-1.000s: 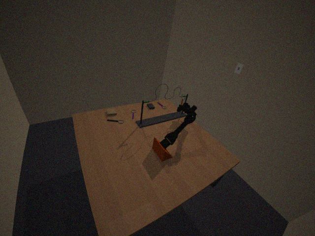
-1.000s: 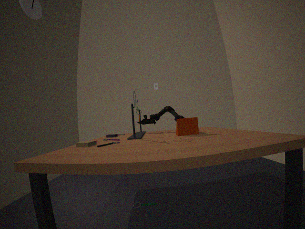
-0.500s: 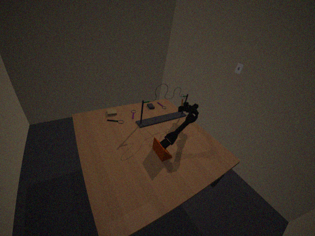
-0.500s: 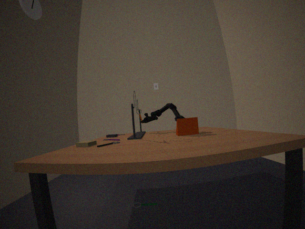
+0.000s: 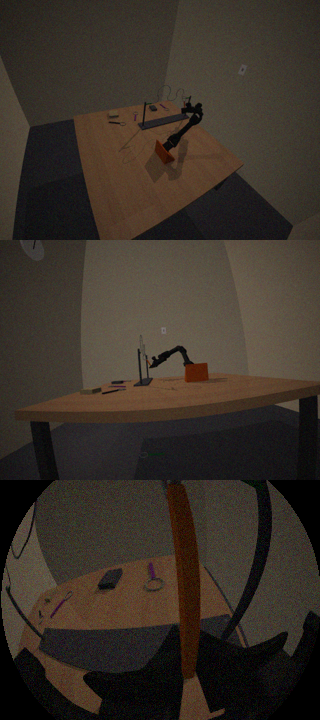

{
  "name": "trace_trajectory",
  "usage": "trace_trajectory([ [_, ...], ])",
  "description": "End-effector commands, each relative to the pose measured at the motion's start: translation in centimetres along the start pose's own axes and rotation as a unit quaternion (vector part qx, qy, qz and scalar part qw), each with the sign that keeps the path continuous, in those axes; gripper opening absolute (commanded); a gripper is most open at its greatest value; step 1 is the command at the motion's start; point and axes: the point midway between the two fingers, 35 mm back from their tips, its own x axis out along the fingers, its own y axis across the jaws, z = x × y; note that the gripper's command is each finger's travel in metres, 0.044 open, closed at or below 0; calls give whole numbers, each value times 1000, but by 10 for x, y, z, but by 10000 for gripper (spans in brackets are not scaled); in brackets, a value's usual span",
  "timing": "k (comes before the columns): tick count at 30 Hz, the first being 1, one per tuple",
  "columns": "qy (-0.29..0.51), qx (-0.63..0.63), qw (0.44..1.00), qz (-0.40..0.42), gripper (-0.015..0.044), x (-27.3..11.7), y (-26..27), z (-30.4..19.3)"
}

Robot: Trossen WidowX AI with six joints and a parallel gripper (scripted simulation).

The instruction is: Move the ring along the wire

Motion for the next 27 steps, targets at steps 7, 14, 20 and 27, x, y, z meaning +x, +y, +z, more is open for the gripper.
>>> trace_trajectory([
  [7,14,41,999,18,-150,-9,19,4],
  [14,14,91,995,46,-150,-10,38,6],
  [20,13,145,986,76,-150,-12,57,10],
  [27,13,208,972,110,-150,-16,77,17],
])
